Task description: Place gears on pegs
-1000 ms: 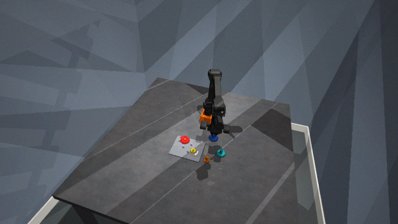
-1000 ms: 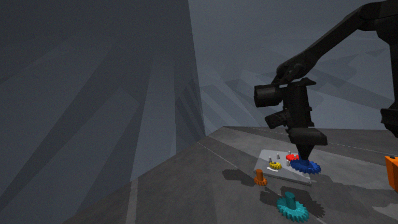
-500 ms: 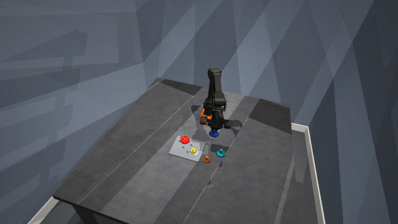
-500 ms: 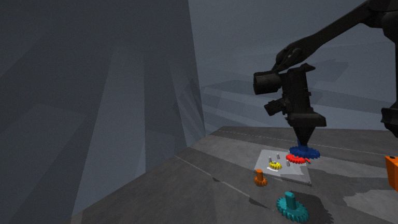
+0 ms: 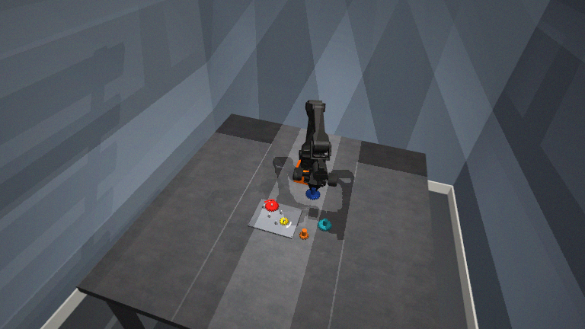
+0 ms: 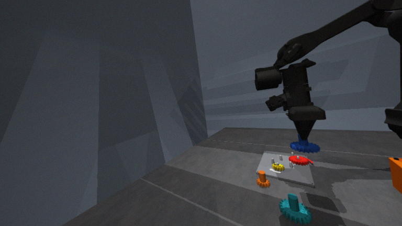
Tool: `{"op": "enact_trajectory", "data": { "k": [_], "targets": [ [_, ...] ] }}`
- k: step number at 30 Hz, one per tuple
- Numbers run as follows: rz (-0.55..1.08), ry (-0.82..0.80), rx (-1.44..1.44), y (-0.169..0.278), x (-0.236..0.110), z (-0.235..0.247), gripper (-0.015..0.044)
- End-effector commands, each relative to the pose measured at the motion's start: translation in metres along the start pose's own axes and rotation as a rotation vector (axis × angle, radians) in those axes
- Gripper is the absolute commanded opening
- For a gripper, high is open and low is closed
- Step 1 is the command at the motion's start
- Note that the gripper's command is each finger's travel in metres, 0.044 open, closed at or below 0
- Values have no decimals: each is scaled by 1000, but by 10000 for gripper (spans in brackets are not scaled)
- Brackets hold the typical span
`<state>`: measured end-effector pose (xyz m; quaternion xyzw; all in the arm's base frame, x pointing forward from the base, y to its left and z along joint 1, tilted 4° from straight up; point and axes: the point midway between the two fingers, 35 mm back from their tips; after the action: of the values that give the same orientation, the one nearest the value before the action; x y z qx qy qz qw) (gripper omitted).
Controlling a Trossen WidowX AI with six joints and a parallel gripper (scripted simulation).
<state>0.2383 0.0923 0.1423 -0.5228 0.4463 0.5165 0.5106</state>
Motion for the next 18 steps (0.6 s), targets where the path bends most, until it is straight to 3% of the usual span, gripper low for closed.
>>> {"op": "enact_trajectory", "data": {
  "k": [1, 18],
  "targets": [
    [-4, -4, -6, -7, 2, -6, 0],
    [-5, -2, 0, -30, 17, -36, 0]
  ]
}}
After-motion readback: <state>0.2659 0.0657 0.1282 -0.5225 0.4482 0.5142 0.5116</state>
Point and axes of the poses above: the point midway between the two fingers, 35 mm back from their tips, its own x axis out along the fingers, its own z axis across the jaws, y = z × x, and after that the axes turned 3 degrees about x, right-handed
